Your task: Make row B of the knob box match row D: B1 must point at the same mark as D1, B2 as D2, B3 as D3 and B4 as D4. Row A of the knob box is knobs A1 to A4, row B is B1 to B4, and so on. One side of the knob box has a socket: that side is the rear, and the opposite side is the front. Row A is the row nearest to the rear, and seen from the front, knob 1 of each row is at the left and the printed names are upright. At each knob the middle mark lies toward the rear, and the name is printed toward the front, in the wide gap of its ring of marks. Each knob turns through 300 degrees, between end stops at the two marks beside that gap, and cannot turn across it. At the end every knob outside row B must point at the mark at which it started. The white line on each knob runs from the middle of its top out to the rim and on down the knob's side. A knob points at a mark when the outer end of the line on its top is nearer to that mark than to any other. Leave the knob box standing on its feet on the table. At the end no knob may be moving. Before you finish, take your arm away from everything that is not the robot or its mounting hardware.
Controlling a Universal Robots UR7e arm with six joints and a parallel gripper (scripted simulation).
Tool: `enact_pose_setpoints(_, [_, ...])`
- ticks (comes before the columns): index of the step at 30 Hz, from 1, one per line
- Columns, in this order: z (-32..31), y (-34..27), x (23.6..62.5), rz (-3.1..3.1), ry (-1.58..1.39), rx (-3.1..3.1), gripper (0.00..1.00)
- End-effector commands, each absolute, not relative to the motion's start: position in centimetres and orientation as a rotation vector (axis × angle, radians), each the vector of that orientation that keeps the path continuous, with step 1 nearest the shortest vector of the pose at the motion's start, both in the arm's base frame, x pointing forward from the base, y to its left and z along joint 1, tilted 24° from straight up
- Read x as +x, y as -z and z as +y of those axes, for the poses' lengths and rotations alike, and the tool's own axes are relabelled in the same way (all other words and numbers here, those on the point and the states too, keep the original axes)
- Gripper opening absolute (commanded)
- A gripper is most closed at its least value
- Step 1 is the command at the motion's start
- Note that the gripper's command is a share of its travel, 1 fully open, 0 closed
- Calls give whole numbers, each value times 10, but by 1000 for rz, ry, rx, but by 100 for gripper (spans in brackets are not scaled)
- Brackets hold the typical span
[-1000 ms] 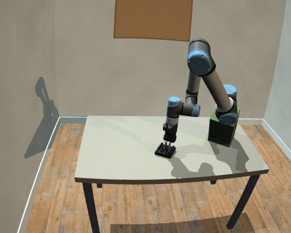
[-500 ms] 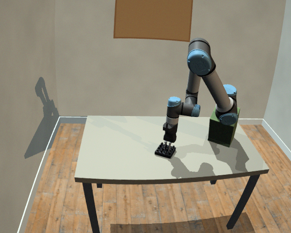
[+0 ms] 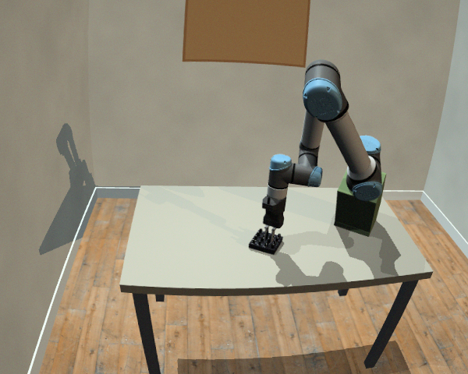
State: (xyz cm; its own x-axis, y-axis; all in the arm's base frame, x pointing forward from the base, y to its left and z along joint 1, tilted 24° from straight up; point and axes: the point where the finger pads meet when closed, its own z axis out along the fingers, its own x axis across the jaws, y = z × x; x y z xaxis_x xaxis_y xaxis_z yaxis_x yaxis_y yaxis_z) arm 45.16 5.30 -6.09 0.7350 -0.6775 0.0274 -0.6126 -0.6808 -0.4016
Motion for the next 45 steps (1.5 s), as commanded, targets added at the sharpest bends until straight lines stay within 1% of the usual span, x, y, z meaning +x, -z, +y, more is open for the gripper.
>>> enact_pose_setpoints(1, [50,49,447,997,244,-2569,46])
enact_pose_setpoints(10, [44,31,441,997,244,-2569,46])
enact_pose_setpoints(25, [44,30,441,995,245,-2570,46])
enact_pose_setpoints(26, [44,30,441,995,245,-2570,100])
enact_pose_setpoints(45, [39,16,436,997,244,-2569,100])
